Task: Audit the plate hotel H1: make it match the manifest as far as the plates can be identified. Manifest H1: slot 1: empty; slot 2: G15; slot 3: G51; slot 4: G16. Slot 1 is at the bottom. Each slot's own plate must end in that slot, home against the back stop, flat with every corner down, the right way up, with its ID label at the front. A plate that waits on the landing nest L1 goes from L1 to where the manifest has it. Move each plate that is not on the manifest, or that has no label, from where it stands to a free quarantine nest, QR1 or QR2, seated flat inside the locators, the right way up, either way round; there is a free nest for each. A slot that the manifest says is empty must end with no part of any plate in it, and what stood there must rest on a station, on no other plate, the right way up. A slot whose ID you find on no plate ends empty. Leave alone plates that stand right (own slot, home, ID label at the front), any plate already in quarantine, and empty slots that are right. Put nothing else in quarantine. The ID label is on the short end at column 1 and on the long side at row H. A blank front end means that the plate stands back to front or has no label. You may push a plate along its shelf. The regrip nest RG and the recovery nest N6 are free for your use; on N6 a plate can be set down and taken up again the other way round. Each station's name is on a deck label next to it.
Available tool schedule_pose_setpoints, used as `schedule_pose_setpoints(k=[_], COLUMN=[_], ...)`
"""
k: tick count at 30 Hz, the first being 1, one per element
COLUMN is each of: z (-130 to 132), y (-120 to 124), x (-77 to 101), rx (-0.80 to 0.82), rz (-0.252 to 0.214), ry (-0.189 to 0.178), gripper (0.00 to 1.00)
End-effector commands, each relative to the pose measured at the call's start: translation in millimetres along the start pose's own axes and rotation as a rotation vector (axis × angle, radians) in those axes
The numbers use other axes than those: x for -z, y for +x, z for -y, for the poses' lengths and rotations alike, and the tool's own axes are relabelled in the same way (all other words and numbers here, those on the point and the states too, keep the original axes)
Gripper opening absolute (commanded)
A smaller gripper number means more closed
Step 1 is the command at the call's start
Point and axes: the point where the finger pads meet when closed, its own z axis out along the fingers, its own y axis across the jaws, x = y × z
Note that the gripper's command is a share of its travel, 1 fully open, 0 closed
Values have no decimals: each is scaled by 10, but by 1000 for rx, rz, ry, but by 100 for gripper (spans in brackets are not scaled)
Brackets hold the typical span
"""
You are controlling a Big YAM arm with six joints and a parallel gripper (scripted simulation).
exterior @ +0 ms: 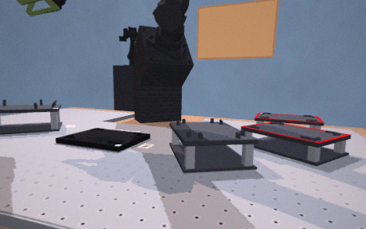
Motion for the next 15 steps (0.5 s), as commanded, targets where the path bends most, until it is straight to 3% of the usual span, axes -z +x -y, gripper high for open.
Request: schedule_pose_setpoints(k=[1,5,7,15], z=[-46,-33,-26,-26], y=[-396,-142,-240,-240], x=[121,18,67,68], rx=[80,53,58,58], rz=[51,1,28,28], ry=[4,-1,3,3], gripper=[100,100,100,100])
